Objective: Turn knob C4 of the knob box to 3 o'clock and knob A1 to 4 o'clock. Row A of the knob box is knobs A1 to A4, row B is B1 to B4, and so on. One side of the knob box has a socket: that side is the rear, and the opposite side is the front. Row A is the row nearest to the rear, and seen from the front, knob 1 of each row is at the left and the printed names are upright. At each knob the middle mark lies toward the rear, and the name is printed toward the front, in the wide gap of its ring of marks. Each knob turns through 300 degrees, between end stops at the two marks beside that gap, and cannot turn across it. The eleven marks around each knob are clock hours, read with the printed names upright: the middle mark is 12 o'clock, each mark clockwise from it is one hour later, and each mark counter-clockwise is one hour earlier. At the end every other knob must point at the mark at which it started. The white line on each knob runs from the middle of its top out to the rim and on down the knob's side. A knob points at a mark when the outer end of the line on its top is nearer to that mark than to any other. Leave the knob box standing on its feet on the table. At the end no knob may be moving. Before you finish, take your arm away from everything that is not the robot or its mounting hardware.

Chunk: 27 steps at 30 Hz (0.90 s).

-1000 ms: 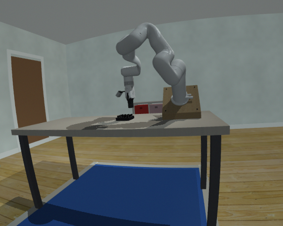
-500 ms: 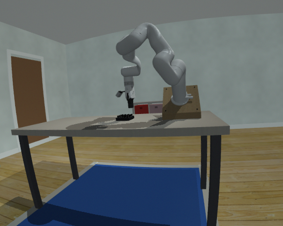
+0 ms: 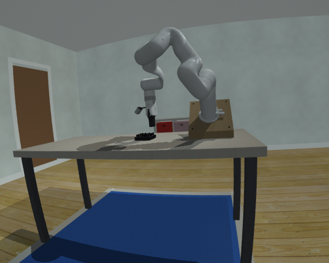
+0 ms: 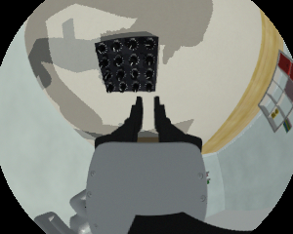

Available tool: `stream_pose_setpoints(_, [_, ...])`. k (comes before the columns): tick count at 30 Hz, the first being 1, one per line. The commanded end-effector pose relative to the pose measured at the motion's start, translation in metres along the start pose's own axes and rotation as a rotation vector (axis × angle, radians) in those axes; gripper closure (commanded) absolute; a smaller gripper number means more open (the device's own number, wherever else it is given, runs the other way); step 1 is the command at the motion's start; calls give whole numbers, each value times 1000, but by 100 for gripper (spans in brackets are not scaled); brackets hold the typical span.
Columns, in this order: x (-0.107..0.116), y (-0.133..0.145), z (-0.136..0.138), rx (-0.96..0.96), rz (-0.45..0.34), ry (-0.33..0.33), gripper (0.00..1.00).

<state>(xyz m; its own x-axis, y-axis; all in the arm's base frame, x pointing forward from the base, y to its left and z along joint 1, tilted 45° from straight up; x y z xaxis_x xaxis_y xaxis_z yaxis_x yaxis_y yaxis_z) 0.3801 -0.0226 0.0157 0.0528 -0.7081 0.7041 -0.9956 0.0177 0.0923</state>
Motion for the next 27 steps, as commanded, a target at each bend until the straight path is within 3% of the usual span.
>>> stream_pose_setpoints(1, [-3, -1, 0, 2, 3, 1, 81])
stream_pose_setpoints(27, [-33, 0, 1, 2, 3, 1, 81])
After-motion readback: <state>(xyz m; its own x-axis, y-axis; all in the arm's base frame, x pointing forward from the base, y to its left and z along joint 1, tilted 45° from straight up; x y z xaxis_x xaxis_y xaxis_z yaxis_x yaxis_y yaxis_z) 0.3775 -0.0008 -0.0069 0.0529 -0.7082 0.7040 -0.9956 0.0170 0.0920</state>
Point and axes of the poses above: the point where the finger pads meet when closed, its own x axis back along the fingers, its own z axis across the jaws, y = z × x, the point moved 8 cm from there along x, back along the fingers, and after that the axes turned 6 degrees about -x, right-handed, at the moved point
